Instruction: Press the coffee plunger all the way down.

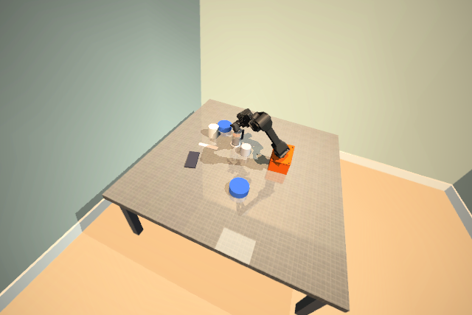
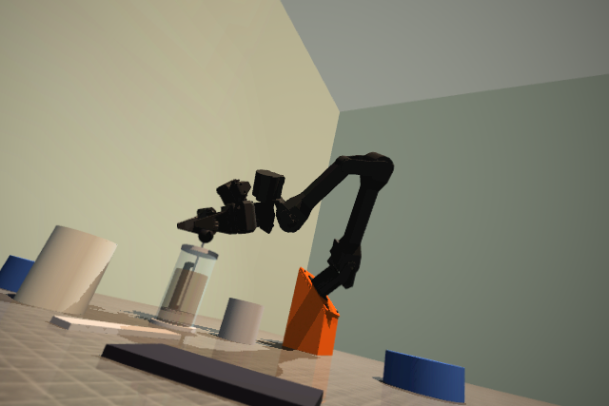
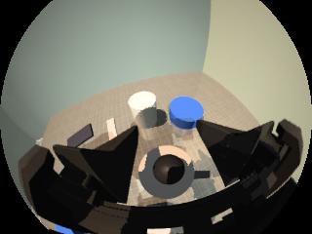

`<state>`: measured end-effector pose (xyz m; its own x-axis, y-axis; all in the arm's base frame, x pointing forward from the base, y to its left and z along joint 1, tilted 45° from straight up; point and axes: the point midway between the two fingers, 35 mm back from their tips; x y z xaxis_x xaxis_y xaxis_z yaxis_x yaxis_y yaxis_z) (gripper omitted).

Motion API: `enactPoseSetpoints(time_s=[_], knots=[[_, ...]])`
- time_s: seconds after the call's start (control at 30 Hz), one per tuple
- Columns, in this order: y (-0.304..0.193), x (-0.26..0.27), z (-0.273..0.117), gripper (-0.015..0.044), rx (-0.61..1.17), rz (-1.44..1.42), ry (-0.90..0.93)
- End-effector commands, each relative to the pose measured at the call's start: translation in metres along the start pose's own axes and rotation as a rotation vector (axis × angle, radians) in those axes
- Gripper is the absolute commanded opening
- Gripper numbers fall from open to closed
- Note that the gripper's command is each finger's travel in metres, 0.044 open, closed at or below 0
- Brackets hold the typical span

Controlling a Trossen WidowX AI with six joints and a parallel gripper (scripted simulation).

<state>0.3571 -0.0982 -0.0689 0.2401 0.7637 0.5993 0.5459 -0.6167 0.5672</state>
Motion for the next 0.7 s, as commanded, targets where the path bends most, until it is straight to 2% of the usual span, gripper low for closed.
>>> enactPoseSetpoints(time_s=[0.0, 0.23, 0.5, 0.67], knots=[[0.000, -0.001, 0.000, 0.0436, 0.001, -0.001, -0.004], [0.011, -0.002, -0.011, 0.0440, 0.005, -0.002, -0.006], [0.049, -0.001, -0.070, 0.0440, 0.014, 0.002, -0.006], [0.048, -0.002, -0.071, 0.0440, 0.014, 0.002, -0.005]])
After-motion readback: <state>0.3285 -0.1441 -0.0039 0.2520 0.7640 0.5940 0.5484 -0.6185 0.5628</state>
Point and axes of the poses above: the point midway between the two fingers, 35 mm back from their tips, its own z axis out along the fingers, its own x axis across the jaws, y = z × x, and after that the axes turned 6 degrees about -z, right-handed
